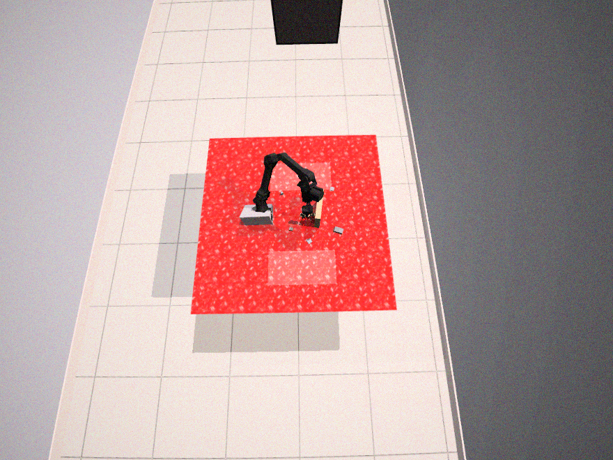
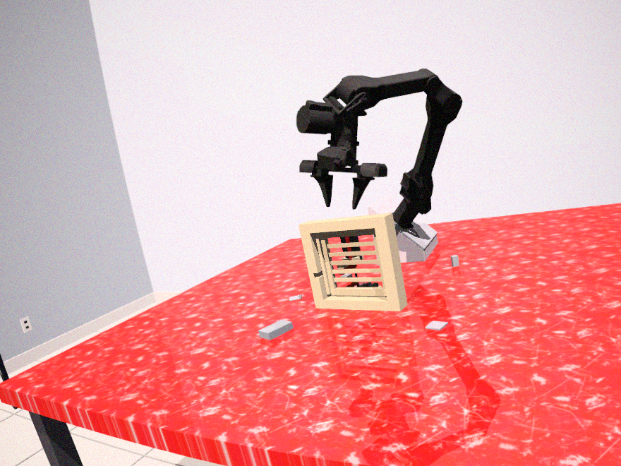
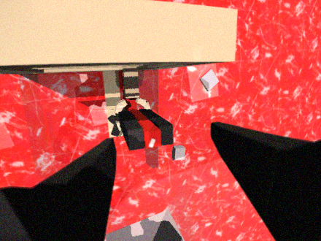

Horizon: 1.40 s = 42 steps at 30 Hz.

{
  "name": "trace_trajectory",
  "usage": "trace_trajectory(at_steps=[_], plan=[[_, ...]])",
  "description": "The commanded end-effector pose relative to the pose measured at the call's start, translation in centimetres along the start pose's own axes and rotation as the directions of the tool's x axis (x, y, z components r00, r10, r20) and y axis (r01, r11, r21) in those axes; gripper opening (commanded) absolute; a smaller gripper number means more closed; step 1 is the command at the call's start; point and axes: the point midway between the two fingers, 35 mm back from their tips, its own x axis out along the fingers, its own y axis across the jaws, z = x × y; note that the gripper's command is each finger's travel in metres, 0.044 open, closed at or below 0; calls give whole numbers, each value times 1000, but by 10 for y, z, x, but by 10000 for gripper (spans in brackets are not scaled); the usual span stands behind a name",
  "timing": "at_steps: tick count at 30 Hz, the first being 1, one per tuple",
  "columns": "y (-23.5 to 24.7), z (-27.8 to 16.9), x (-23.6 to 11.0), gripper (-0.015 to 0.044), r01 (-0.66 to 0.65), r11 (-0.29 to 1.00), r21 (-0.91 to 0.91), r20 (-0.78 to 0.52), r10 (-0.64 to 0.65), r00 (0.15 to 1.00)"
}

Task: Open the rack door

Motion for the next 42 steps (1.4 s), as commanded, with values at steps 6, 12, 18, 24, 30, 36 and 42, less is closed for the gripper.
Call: trace_trajectory(at_steps=[6,12,18,24,30,36,42], plan=[[-5,-8,6,294,-181,978,106,-98,192,977],[-5,-8,7,294,-194,974,115,-103,206,973],[-4,-8,15,294,-193,974,115,-103,205,973],[-2,-9,25,294,-193,974,114,-102,205,973],[0,-9,35,294,-193,974,114,-102,205,973],[2,-10,44,294,-193,974,114,-102,205,973],[4,-11,54,294,-194,974,114,-102,206,973]])
